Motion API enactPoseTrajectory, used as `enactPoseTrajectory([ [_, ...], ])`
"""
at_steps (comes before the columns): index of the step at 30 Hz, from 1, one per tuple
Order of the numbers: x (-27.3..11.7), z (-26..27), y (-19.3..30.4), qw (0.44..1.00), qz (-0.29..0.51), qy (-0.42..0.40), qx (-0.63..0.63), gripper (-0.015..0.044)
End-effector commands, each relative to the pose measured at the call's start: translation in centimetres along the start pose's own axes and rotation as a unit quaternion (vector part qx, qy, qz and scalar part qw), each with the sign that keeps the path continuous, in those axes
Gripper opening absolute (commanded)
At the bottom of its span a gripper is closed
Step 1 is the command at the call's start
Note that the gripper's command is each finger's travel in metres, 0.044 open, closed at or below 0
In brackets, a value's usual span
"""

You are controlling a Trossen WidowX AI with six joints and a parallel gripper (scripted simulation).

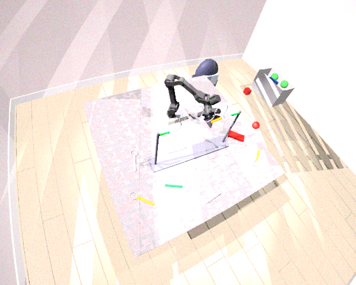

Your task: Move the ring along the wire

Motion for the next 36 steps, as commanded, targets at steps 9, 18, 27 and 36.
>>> enactPoseTrajectory([
  [9,-0.6,3.2,-0.9,0.995,0.006,-0.047,0.093,-0.015],
  [18,-1.1,4.8,-1.8,0.987,0.009,-0.07,0.144,-0.015],
  [27,-1.6,6.0,-2.6,0.982,0.01,-0.083,0.171,-0.015],
  [36,-1.9,6.9,-3.1,0.979,0.01,-0.088,0.182,-0.015],
])
Point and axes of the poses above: the point midway between the two fingers, 35 mm back from their tips, its own x axis out along the fingers, its own z axis across the jaws, y = z × x, the point moved 5 cm from there along -x, back along the fingers, and after that the axes turned 10 degrees about -x, right-handed, at the moved point
